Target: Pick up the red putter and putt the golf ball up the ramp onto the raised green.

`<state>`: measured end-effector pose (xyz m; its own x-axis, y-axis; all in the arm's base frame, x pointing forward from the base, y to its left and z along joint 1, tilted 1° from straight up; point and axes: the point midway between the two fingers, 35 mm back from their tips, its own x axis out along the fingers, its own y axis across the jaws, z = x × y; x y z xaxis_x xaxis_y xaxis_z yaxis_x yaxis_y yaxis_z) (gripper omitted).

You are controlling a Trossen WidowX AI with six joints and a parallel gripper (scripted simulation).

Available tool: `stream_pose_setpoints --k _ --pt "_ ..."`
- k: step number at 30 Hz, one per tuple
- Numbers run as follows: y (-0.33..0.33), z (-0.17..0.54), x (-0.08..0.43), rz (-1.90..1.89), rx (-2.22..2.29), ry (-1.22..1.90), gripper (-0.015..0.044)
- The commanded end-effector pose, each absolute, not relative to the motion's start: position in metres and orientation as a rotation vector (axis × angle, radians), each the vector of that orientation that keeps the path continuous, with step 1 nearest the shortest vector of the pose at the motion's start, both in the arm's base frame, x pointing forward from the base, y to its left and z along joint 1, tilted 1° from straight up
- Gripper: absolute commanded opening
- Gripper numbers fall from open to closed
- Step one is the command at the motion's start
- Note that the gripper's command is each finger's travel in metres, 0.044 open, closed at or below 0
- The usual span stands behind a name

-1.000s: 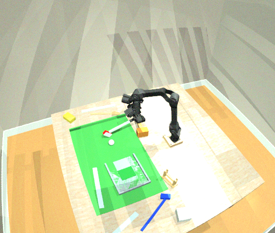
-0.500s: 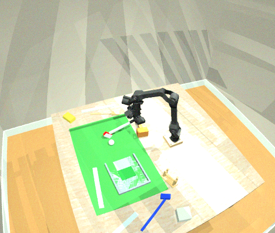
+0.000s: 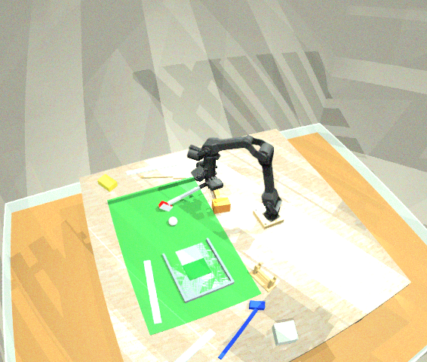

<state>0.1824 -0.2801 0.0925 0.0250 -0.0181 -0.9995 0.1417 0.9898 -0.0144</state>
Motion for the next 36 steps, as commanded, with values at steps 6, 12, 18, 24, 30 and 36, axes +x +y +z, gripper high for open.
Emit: stream_pose_setpoints --k 6,12,18,24,30,36 --pt "-0.282 0.092 0.182 -0.124 0.097 1.542 0.0000" --pt "-0.226 0.095 0.199 -0.120 0.097 1.541 0.0000" --pt "-0.156 0.092 0.202 -0.116 0.098 1.539 0.0000" --pt "-0.148 0.094 0.201 -0.115 0.098 1.539 0.0000" --pt "-0.149 0.116 0.202 -0.115 0.098 1.539 0.0000" --pt "-0.148 0.145 0.200 -0.115 0.098 1.539 0.0000"
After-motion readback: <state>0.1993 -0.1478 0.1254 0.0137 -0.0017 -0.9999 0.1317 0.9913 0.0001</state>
